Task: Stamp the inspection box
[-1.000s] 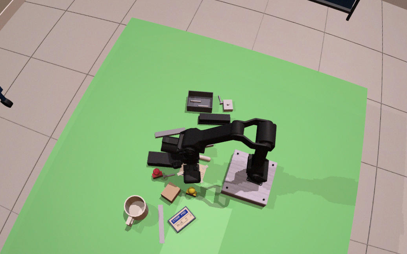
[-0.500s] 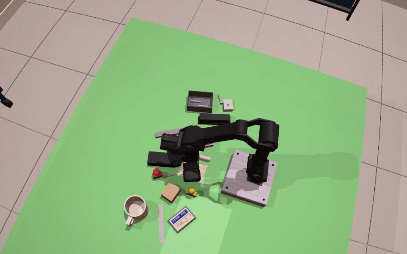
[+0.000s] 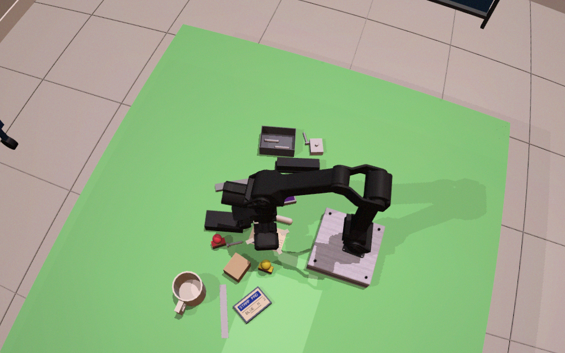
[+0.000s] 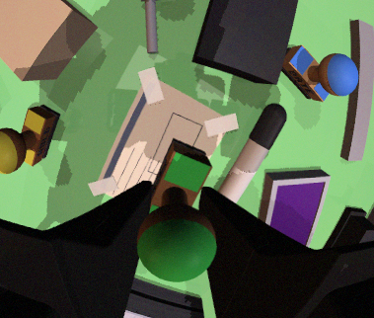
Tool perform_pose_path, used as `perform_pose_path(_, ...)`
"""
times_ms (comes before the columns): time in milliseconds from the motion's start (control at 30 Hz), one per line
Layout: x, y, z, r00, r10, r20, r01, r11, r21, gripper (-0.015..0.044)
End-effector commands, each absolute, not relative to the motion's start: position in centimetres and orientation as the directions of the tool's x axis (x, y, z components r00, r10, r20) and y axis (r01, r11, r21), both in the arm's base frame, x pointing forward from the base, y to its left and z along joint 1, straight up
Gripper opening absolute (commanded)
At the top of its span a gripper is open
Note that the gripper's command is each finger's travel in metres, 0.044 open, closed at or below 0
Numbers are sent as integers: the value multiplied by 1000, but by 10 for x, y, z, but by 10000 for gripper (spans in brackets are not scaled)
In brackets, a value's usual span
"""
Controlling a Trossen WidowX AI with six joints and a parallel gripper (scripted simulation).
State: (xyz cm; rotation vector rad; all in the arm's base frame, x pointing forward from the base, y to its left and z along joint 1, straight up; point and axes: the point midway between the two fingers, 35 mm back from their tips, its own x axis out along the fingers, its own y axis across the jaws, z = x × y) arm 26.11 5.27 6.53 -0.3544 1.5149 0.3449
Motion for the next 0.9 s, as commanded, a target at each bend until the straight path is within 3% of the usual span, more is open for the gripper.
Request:
perform_pose_path(0, 263, 53, 73, 37, -1, -999, -428, 904, -17, 0)
perform_pose_path(367, 264, 50, 86, 37, -2, -999, -428, 904, -17, 0)
perform_pose_path(867, 314, -21, 91, 40, -7, -999, -430, 903, -23, 0)
